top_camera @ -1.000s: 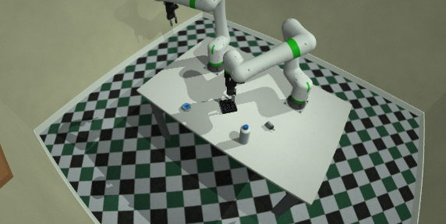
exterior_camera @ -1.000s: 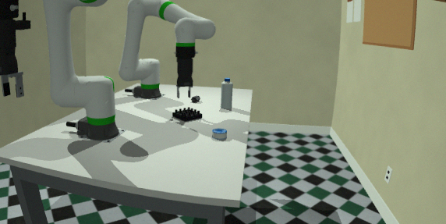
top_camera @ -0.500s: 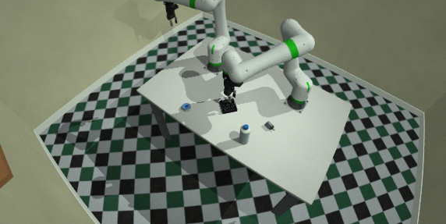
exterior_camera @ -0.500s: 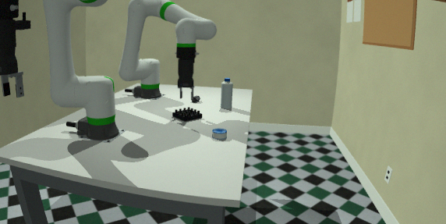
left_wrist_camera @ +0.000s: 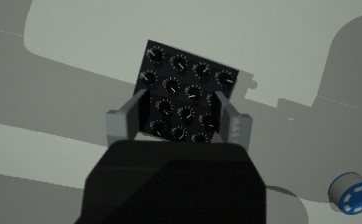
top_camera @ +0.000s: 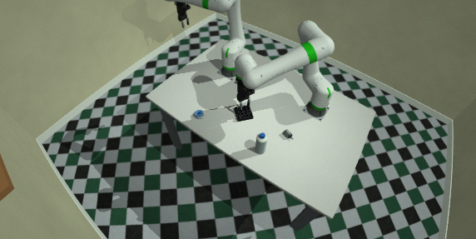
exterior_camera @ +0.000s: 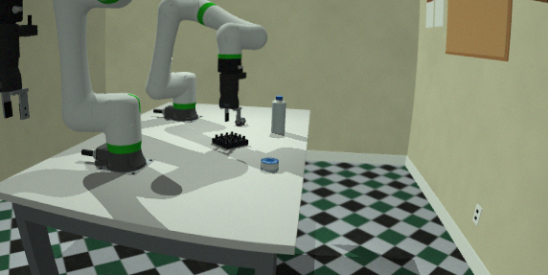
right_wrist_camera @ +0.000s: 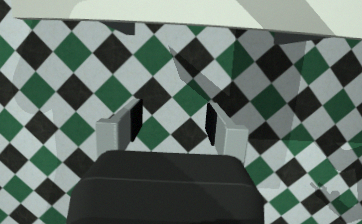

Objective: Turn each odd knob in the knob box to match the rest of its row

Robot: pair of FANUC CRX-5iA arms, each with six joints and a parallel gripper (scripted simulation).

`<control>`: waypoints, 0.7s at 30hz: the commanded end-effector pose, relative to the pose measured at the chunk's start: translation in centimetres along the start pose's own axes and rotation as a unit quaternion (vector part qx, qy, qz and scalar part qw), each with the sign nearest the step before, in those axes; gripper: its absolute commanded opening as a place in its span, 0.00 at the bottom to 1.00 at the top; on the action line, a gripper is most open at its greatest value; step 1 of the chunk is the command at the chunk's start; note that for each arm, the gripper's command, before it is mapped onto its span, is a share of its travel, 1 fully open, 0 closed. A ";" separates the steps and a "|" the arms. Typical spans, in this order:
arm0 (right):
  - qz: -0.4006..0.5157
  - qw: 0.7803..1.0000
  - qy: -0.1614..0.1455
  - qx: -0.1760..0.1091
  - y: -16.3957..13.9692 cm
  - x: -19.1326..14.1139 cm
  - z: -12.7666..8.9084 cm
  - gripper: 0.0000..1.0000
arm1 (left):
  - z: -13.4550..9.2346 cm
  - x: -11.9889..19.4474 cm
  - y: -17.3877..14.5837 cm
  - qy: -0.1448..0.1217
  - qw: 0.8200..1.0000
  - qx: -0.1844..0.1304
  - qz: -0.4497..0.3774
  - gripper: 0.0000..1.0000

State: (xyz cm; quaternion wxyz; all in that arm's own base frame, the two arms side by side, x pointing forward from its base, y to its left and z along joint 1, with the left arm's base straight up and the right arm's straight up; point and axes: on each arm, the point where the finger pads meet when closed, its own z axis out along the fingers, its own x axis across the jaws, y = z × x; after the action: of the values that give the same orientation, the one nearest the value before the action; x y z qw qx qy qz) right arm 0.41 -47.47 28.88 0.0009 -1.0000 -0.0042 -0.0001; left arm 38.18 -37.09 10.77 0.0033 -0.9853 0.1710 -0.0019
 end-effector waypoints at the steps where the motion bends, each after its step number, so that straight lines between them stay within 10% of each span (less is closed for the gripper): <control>1: 0.000 1.000 0.000 -0.001 0.0 0.0 -0.1 1.00 | 0.0 0.7 0.2 0.000 0.997 -0.004 0.078 1.00; 18: 0.000 1.000 0.000 -0.001 0.0 0.0 -0.1 1.00 | 0.1 1.5 0.5 0.000 0.986 -0.004 0.169 1.00; 19: 0.000 1.000 0.000 -0.001 0.0 0.0 -0.1 1.00 | 0.1 1.5 0.5 0.000 0.986 -0.004 0.169 0.46; 21: 0.000 1.000 0.000 -0.001 0.0 0.0 -0.1 1.00 | 0.1 1.5 0.5 0.000 0.986 -0.004 0.169 0.46</control>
State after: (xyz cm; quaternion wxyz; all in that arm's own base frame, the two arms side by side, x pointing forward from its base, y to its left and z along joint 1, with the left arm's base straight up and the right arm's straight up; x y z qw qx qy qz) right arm 0.41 -47.47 28.88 0.0009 -1.0000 -0.0042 -0.0001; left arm 39.38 -38.01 10.53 0.0002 -0.9424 0.3345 0.0002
